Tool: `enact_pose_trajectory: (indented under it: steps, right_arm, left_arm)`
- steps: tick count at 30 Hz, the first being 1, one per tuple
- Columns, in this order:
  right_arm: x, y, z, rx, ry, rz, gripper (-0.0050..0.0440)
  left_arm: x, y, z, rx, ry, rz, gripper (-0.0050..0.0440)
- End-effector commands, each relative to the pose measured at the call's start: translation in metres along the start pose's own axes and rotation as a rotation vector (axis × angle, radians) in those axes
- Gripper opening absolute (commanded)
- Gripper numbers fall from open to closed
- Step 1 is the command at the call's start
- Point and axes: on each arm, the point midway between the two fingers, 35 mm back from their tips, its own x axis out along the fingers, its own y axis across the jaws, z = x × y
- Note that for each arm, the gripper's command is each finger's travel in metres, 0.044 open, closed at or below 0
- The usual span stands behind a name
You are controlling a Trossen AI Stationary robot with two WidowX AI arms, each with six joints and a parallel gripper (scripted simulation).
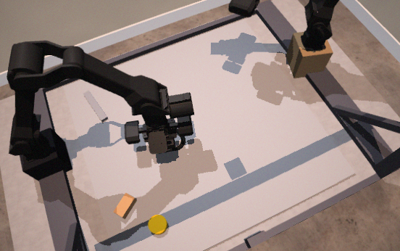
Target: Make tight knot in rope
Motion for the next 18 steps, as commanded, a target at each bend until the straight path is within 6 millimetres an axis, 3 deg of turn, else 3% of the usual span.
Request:
enact_pose_trajectory:
  steps: [1,18]
  right_arm:
    - [-0.0043,0.0010,0.0005,-0.005,-0.014,0.011,0.0100]
    - [-0.0043,0.0010,0.0005,-0.005,-0.014,0.011,0.0100]
  left_arm:
    - [0.0020,0.0030,0.0001,-0.003,0.000,0.013,0.0100]
    - [0.0057,0.0029,0.0001,-0.003,0.000,0.013,0.0080]
